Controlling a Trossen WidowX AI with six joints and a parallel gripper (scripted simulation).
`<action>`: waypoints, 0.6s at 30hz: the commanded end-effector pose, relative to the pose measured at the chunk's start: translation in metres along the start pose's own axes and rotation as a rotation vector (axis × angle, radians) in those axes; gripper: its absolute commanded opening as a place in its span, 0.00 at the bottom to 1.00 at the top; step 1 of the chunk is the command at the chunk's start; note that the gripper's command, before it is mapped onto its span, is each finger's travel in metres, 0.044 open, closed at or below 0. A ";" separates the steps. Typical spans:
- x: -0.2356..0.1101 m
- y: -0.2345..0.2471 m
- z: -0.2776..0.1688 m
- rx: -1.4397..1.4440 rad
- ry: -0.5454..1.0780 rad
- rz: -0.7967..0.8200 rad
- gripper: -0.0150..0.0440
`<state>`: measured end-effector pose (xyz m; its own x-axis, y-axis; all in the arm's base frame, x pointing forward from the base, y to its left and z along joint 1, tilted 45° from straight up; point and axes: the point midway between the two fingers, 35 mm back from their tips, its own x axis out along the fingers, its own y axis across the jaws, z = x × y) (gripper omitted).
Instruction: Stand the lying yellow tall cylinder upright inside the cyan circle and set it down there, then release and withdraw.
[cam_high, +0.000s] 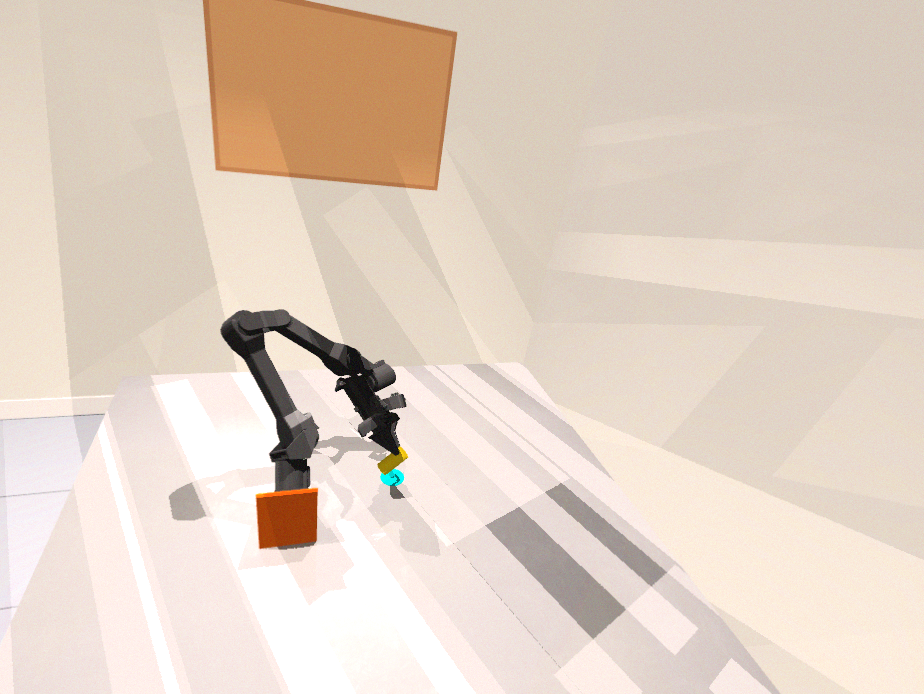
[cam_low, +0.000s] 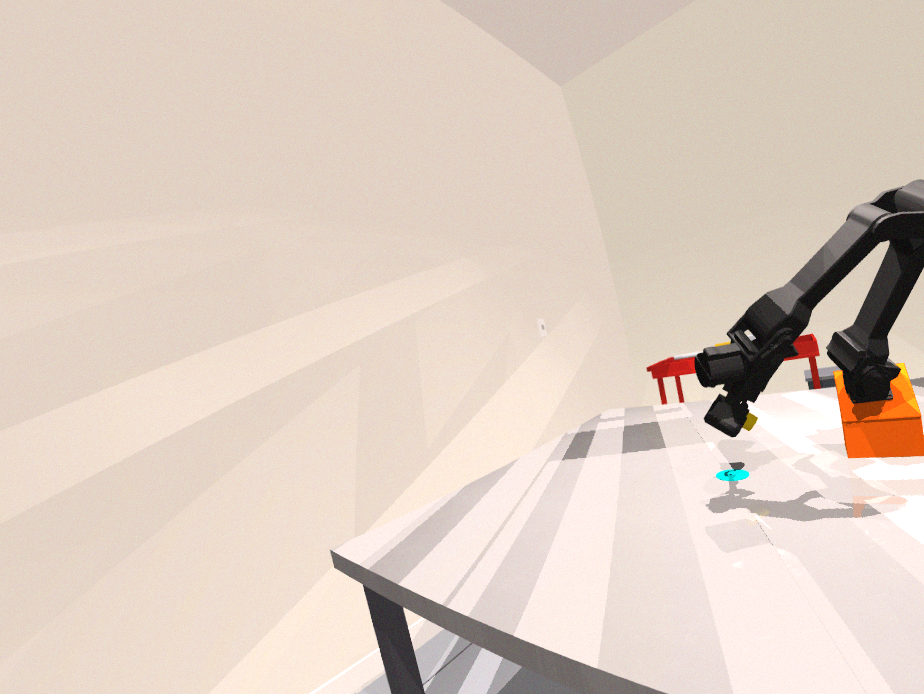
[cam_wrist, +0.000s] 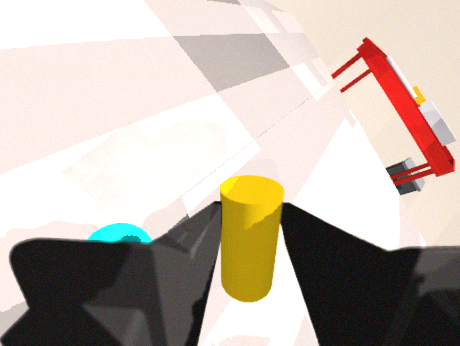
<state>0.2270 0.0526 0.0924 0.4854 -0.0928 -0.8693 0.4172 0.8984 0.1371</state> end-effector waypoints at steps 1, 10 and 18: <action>0.000 -0.001 0.000 0.013 -0.029 -0.002 0.43; -0.002 0.000 0.001 0.034 -0.087 0.005 0.43; -0.004 0.002 0.002 0.056 -0.138 0.014 0.43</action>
<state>0.2285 0.0540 0.0974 0.5761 -0.1321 -0.8066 0.4419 0.8805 0.1714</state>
